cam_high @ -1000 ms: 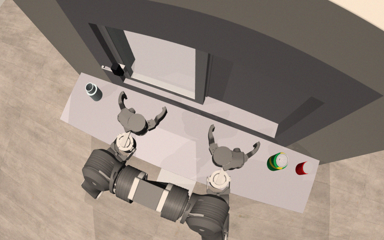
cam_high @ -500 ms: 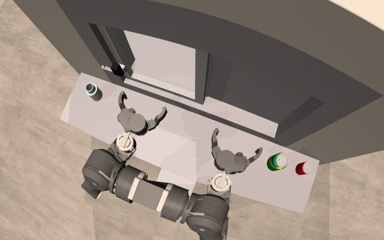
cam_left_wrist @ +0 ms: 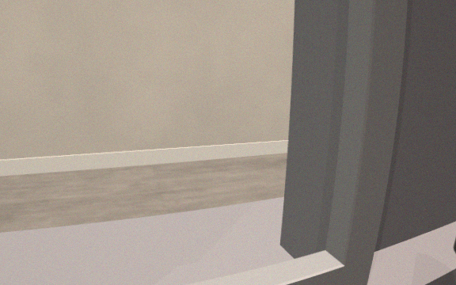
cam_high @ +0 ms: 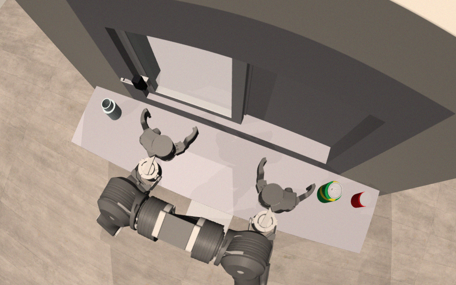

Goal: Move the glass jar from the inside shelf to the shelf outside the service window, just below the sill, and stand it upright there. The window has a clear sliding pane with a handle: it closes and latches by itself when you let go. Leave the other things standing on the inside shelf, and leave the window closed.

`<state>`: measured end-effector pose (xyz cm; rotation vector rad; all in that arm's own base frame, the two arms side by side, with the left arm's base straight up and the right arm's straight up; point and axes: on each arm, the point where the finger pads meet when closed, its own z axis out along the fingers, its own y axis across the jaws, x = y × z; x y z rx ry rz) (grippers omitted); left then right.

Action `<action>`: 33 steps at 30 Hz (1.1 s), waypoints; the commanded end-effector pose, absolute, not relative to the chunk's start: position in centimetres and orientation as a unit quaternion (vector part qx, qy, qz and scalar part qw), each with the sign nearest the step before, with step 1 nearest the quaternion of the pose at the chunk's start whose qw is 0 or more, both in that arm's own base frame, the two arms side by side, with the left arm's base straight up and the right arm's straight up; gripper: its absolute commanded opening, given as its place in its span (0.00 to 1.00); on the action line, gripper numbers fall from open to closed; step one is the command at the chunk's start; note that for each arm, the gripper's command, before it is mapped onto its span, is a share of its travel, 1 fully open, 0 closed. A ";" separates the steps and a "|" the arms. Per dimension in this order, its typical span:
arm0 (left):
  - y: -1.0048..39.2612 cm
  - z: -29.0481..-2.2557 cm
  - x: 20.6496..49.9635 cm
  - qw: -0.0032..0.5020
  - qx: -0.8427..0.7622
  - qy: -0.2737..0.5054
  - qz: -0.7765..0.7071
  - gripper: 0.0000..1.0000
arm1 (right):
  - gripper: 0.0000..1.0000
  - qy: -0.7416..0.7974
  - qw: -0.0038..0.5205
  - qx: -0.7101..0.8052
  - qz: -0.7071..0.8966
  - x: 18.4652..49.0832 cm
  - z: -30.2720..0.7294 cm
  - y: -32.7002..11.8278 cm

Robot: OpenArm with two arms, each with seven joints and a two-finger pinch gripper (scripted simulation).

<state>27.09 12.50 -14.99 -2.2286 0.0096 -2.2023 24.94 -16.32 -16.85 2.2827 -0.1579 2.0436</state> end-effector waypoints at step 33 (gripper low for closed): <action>12.5 -14.9 27.1 0.004 -0.710 0.003 -0.704 1.00 | 1.00 -0.128 0.078 0.775 0.614 22.2 -18.7 -21.4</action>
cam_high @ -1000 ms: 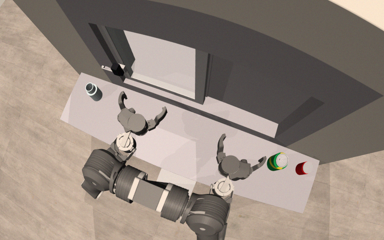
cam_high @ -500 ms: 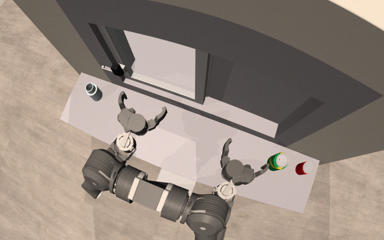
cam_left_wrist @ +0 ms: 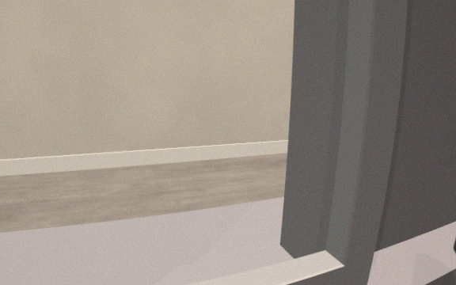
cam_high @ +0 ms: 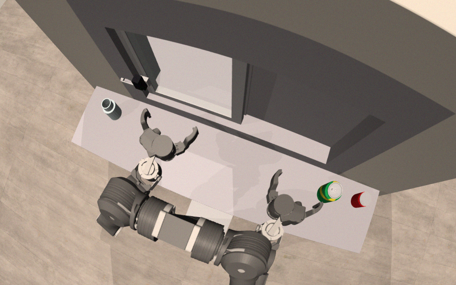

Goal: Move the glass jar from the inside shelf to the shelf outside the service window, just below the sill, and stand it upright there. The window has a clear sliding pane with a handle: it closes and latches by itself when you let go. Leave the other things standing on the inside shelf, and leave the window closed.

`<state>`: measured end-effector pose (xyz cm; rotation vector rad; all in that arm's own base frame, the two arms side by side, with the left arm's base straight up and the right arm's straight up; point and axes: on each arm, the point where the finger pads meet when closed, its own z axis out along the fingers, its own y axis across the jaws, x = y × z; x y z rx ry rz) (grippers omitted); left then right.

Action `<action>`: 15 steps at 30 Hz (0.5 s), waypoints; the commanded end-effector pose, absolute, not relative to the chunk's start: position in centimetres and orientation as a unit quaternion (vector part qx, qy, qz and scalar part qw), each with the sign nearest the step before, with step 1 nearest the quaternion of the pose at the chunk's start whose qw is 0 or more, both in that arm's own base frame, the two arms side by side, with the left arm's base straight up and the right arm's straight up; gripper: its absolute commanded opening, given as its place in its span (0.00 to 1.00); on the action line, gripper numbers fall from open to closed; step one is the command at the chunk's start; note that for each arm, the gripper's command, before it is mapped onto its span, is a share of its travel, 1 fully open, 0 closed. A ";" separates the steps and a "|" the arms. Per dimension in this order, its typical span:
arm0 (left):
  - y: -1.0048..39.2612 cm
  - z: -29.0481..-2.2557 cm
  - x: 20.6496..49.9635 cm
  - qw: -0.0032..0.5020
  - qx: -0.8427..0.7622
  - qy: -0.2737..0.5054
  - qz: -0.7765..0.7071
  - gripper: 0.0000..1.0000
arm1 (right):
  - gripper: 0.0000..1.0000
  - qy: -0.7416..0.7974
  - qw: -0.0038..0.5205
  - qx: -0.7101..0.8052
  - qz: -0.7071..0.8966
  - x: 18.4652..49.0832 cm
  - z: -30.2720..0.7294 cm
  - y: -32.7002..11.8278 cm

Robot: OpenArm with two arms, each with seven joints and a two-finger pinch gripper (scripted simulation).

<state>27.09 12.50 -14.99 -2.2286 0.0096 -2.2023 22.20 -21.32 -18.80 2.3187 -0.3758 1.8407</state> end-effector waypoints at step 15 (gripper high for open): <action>12.5 -14.9 27.1 0.004 -0.710 0.003 -0.704 1.00 | 1.00 -0.160 0.096 0.786 0.590 20.9 -19.6 -23.6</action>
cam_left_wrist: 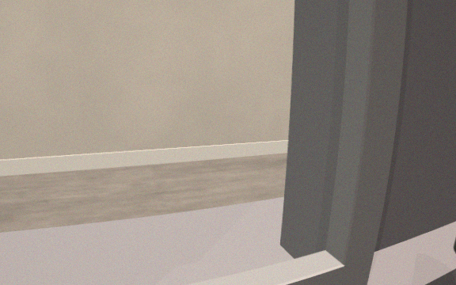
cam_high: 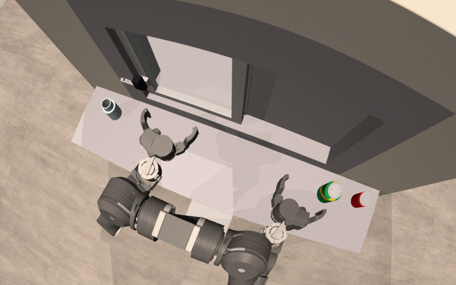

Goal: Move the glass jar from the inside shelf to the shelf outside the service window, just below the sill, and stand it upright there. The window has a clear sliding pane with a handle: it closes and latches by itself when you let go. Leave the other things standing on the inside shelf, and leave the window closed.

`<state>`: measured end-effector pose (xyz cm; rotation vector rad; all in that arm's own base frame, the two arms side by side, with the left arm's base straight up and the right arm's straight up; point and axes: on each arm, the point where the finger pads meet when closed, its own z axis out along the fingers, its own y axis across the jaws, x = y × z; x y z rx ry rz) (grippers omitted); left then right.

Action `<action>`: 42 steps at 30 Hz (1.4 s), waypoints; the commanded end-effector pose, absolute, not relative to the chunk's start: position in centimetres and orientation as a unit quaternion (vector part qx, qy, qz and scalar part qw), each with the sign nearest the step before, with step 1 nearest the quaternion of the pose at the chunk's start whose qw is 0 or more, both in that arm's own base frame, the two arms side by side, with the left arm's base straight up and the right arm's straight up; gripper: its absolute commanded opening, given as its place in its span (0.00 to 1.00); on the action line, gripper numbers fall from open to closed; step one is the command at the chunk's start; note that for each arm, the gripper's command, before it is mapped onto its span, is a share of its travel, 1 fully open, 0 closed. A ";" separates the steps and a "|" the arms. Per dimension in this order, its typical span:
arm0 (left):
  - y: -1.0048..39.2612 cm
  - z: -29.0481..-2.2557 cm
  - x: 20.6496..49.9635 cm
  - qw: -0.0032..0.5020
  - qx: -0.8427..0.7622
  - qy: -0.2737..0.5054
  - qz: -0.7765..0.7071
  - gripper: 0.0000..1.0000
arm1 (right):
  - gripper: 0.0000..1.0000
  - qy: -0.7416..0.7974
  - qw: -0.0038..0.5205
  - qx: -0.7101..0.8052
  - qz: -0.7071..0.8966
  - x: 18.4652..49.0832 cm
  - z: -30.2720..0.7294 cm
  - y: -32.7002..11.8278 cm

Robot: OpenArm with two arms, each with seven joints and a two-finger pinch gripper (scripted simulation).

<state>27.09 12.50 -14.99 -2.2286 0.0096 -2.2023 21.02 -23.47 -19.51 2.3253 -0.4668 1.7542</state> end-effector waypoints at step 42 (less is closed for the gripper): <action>12.5 -14.9 27.1 0.004 -0.710 0.003 -0.704 1.00 | 1.00 -0.252 0.148 0.811 0.506 17.3 -22.3 -30.1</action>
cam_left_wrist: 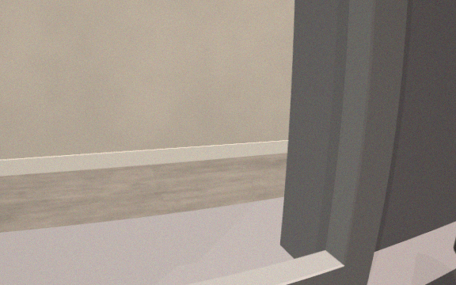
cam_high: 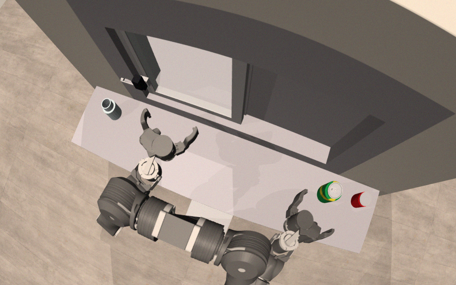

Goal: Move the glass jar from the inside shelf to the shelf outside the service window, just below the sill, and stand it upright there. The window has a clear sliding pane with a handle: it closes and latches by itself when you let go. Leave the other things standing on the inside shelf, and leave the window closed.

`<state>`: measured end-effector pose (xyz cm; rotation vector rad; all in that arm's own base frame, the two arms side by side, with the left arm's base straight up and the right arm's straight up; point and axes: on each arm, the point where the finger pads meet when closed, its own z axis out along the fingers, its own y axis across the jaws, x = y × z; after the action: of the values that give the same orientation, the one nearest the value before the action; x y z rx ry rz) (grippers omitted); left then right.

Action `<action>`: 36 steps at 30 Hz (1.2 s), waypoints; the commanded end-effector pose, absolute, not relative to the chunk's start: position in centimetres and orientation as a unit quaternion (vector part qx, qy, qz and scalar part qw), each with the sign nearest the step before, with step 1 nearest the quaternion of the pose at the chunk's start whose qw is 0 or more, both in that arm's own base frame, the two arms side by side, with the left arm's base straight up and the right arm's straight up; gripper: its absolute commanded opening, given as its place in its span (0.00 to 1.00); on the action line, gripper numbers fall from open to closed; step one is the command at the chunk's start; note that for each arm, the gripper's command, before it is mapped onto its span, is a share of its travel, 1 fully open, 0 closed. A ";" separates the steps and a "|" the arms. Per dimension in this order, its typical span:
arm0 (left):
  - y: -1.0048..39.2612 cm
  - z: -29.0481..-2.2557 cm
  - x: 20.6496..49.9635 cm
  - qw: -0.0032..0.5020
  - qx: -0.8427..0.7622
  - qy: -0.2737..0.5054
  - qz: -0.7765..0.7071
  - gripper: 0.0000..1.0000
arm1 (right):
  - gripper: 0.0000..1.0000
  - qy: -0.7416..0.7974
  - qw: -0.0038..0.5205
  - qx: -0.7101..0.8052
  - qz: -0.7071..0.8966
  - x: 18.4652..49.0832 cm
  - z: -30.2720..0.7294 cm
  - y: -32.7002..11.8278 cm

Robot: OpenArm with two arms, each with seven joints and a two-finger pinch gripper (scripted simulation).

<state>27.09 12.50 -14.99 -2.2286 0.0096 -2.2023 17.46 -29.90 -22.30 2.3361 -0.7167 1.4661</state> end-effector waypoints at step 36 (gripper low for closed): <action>12.5 -14.9 27.1 0.004 -0.710 0.003 -0.704 1.00 | 1.00 -0.292 0.170 0.818 0.466 15.7 -23.5 -33.0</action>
<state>27.09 12.50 -14.99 -2.2286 0.0096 -2.2023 15.76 -32.84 -23.69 2.3304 -0.8292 1.3236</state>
